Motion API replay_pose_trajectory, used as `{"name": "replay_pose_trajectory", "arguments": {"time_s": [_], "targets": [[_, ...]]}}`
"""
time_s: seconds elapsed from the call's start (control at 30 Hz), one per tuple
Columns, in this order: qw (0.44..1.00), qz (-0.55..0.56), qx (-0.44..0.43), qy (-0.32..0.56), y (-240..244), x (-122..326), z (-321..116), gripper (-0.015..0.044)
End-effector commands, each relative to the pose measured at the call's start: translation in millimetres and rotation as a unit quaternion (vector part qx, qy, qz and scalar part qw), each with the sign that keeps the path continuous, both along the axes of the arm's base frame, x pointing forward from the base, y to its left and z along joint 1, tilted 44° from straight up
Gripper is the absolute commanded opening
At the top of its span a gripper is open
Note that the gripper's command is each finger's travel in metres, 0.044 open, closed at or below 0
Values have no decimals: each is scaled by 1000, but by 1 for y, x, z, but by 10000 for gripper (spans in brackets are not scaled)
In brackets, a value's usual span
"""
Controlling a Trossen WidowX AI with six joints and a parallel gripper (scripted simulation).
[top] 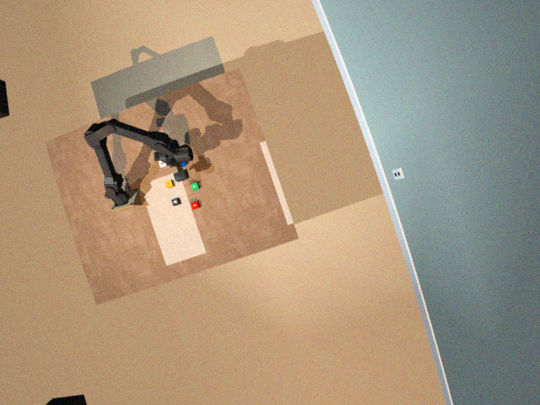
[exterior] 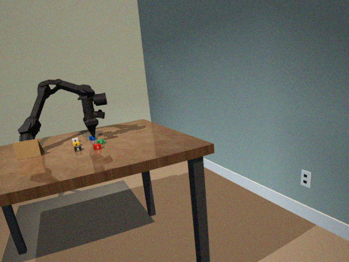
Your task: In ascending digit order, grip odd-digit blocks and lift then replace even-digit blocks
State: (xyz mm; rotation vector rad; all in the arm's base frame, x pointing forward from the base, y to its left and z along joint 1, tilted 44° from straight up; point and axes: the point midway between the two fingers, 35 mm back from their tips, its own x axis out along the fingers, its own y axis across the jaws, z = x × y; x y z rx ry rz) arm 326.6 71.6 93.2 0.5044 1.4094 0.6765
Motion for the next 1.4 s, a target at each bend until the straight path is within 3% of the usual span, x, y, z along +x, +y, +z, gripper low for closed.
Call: {"name": "replay_pose_trajectory", "arguments": {"time_s": [0.0,0.17,0.53,1.37], "targets": [[1000,-1,3,3,6,-1,-6,400],[1000,-1,3,2,10,-1,-10,400],[1000,-1,3,2,10,-1,-10,120],[1000,-1,3,3,4,-1,-4,120]]}}
